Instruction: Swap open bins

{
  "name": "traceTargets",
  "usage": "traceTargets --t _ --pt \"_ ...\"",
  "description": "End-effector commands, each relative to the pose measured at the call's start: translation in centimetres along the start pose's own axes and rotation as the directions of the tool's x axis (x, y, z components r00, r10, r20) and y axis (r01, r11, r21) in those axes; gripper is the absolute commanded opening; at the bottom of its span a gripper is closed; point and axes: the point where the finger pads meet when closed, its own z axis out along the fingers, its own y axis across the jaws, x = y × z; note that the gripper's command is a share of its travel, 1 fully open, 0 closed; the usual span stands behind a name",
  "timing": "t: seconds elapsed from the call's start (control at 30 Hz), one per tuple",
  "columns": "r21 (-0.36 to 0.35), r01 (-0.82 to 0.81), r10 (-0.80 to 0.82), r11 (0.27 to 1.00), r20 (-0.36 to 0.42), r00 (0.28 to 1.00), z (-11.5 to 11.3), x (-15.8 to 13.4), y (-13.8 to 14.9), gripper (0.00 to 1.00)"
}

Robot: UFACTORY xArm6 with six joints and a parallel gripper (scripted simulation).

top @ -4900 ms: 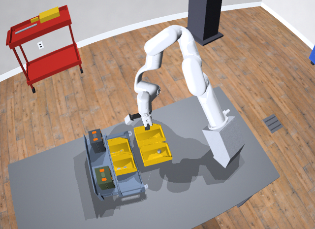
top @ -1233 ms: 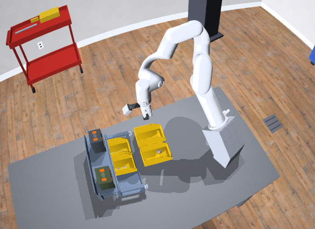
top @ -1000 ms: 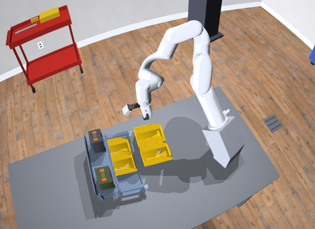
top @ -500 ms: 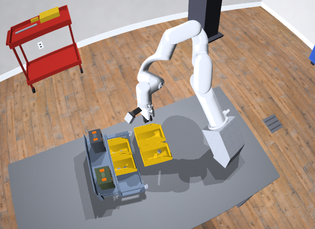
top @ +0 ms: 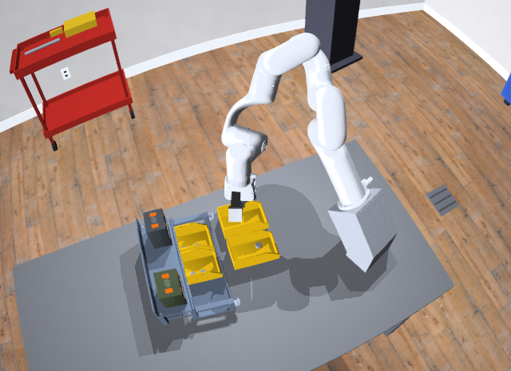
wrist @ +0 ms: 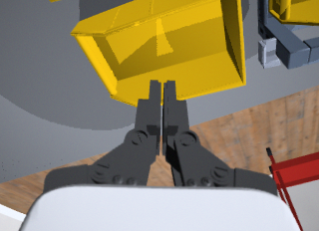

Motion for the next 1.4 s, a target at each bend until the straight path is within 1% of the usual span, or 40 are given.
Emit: traceTargets --t 0.0,0.07,0.17,0.27,0.37,0.43,0.47,0.57,0.73,0.93,1.0,1.03,1.37 --pt "0.010 0.274 -0.274 0.962 -0.013 0.962 -0.2 1.6 -0.4 0.00" --pt "0.005 0.386 -0.386 0.922 -0.012 0.922 -0.3 2.3 -0.7 0.00" --pt "-0.002 0.546 -0.546 0.838 -0.010 0.837 -0.4 3.4 -1.2 0.00" --pt "-0.009 0.687 -0.687 0.727 -0.006 0.727 -0.5 4.2 -1.6 0.00" --pt "-0.013 0.805 -0.805 0.594 0.000 0.594 -0.6 5.0 -2.0 0.00" --pt "-0.013 0.805 -0.805 0.594 0.000 0.594 -0.6 5.0 -2.0 0.00" --pt "-0.014 0.893 -0.893 0.450 0.003 0.450 -0.7 5.2 -2.1 0.00" --pt "-0.014 0.945 -0.945 0.328 0.009 0.328 -0.8 5.6 -2.3 0.00" --pt "-0.008 0.999 -0.999 0.050 0.012 0.050 -0.8 6.1 -2.6 0.00" --pt "-0.006 0.961 -0.961 -0.275 -0.010 -0.275 -0.9 6.2 -2.6 0.00" --pt "-0.006 0.961 -0.961 -0.275 -0.010 -0.275 -0.9 6.2 -2.6 0.00" --pt "-0.009 0.944 -0.944 -0.329 -0.021 -0.329 -0.9 6.2 -2.6 0.26" --pt "-0.009 0.944 -0.944 -0.329 -0.021 -0.329 -0.9 6.2 -2.6 0.26"
